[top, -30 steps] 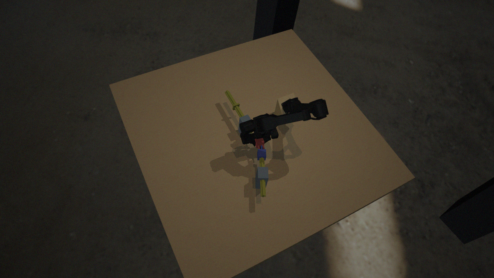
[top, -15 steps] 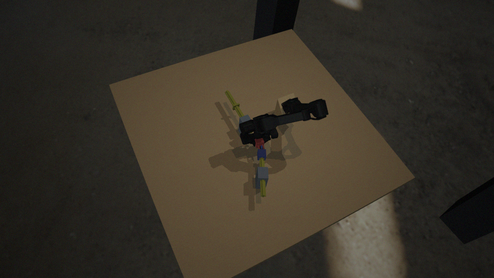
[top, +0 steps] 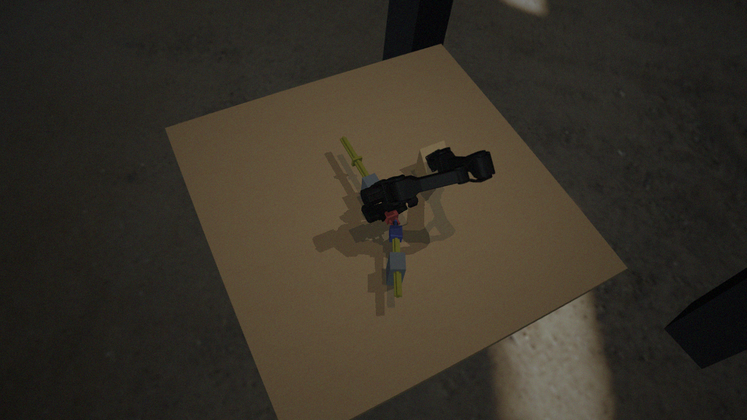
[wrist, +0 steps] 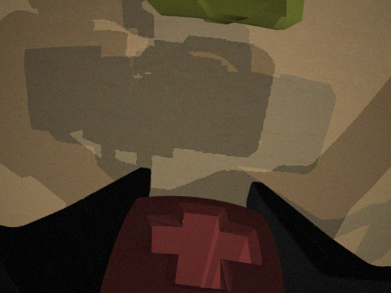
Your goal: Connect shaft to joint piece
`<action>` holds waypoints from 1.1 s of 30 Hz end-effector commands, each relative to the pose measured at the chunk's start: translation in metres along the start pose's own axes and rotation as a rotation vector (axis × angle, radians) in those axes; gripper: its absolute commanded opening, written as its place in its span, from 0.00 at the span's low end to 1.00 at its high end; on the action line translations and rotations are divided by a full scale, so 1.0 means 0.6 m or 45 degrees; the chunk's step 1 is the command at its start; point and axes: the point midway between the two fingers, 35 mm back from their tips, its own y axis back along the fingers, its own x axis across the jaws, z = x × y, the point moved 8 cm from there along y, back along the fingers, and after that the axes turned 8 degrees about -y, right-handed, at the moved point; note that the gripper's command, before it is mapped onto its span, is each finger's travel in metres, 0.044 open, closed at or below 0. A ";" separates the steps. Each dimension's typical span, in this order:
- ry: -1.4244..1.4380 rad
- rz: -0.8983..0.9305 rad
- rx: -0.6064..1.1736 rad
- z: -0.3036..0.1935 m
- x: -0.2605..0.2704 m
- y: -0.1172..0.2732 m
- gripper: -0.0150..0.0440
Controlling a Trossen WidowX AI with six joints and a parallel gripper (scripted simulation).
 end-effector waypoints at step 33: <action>0.022 0.002 -0.009 -0.001 0.001 0.001 0.81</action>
